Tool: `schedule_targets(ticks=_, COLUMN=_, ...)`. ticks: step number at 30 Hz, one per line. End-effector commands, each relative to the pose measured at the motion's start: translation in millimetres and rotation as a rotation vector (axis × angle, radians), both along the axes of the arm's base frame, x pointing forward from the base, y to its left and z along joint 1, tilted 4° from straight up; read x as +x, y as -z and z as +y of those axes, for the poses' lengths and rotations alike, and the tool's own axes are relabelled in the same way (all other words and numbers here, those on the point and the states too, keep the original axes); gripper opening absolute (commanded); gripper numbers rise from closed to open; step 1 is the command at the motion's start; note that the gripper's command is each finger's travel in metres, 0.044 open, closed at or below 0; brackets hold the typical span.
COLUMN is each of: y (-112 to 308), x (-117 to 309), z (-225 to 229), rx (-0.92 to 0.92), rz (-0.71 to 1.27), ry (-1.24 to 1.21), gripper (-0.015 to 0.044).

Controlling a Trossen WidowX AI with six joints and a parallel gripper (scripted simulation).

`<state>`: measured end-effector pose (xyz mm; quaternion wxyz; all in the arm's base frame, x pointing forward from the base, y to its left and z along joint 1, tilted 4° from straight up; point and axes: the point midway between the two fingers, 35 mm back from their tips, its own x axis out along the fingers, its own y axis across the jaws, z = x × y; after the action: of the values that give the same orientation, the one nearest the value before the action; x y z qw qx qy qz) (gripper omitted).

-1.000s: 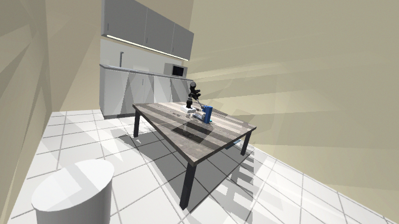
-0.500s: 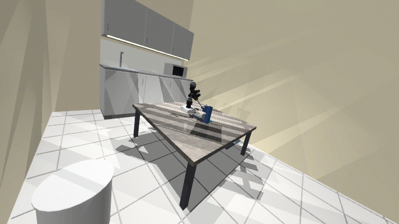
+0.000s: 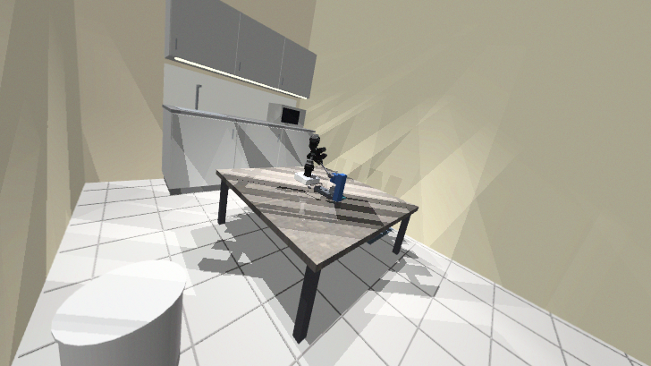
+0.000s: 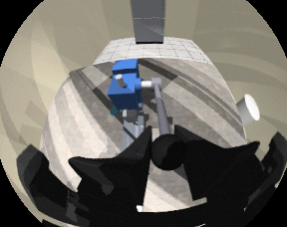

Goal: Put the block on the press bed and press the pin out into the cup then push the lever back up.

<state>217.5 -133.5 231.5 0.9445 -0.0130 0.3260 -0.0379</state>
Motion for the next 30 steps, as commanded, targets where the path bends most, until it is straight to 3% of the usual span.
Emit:
schedule_targets(ticks=1, y=16.4, x=-6.0, z=0.0, rx=0.022, rz=0.043, ry=0.016, gripper=0.0000)
schedule_targets(ticks=30, y=29.2, x=-9.0, z=-0.3, rx=0.022, rz=0.043, ry=0.016, gripper=0.0000)
